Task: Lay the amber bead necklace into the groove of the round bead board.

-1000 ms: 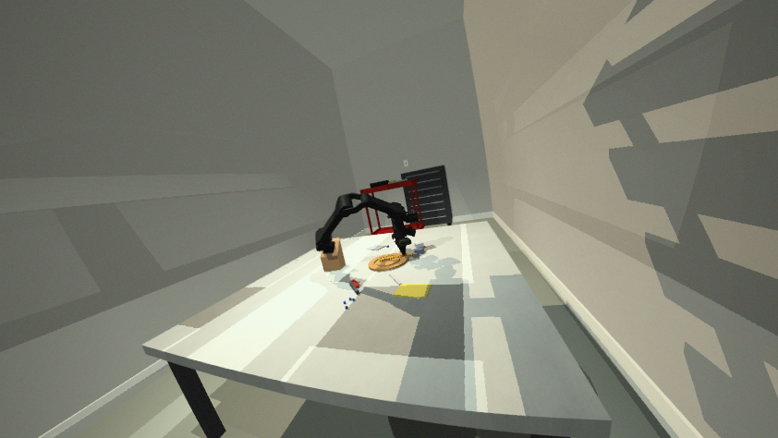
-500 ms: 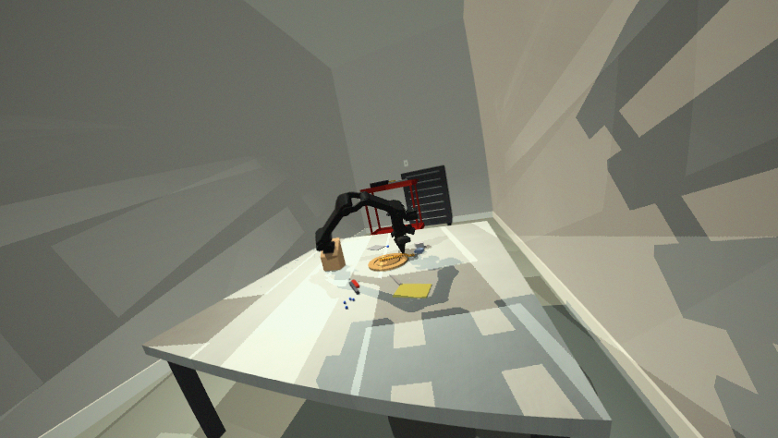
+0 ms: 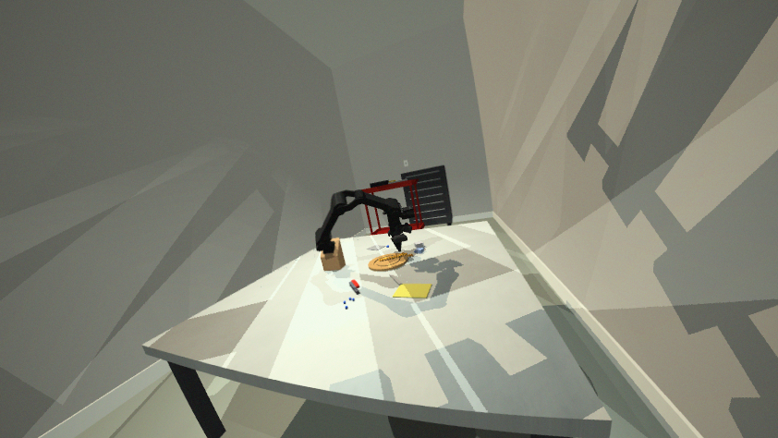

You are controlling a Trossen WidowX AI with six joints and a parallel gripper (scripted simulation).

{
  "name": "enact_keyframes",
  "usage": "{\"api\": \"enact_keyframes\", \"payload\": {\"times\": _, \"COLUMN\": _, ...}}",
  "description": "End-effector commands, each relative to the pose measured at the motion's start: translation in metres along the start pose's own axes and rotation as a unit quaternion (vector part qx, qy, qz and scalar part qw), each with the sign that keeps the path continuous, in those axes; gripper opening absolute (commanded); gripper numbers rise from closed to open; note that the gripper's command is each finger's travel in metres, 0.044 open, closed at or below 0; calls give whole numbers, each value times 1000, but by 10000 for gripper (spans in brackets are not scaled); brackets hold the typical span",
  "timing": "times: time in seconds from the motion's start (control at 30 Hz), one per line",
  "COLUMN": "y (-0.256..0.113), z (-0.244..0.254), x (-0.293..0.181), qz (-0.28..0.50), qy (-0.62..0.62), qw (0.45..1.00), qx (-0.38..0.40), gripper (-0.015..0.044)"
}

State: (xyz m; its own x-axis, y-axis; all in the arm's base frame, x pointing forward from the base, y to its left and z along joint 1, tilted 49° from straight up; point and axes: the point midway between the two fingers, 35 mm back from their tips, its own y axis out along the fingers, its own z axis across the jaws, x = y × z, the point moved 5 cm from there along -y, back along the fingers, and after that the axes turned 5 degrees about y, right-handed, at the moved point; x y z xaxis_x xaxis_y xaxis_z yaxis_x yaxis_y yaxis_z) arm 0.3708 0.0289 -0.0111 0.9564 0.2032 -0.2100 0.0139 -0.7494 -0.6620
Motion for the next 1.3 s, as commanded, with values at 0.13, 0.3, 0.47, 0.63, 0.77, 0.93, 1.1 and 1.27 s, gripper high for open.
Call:
{"api": "enact_keyframes", "payload": {"times": 0.13, "y": -1, "z": -16, "x": -20, "qz": -2, "qy": 1, "qw": 1000, "qx": 0, "gripper": 0}}
{"api": "enact_keyframes", "payload": {"times": 0.3, "y": 0, "z": -22, "x": -30, "qz": -2, "qy": 1, "qw": 1000, "qx": 0, "gripper": 0}}
{"api": "enact_keyframes", "payload": {"times": 0.47, "y": 4, "z": -22, "x": -30, "qz": -2, "qy": 1, "qw": 1000, "qx": 0, "gripper": 0}}
{"api": "enact_keyframes", "payload": {"times": 0.63, "y": 12, "z": -22, "x": -30, "qz": -2, "qy": 1, "qw": 1000, "qx": -1, "gripper": 0}}
{"api": "enact_keyframes", "payload": {"times": 0.77, "y": 18, "z": -22, "x": -30, "qz": -2, "qy": 1, "qw": 1000, "qx": -1, "gripper": 0}}
{"api": "enact_keyframes", "payload": {"times": 0.93, "y": 19, "z": -22, "x": -30, "qz": -2, "qy": 3, "qw": 1000, "qx": 2, "gripper": 26}}
{"api": "enact_keyframes", "payload": {"times": 1.1, "y": 19, "z": -22, "x": -30, "qz": -2, "qy": 3, "qw": 1000, "qx": 2, "gripper": 157}}
{"api": "enact_keyframes", "payload": {"times": 1.27, "y": 19, "z": -22, "x": -30, "qz": -2, "qy": 3, "qw": 1000, "qx": 2, "gripper": 289}}
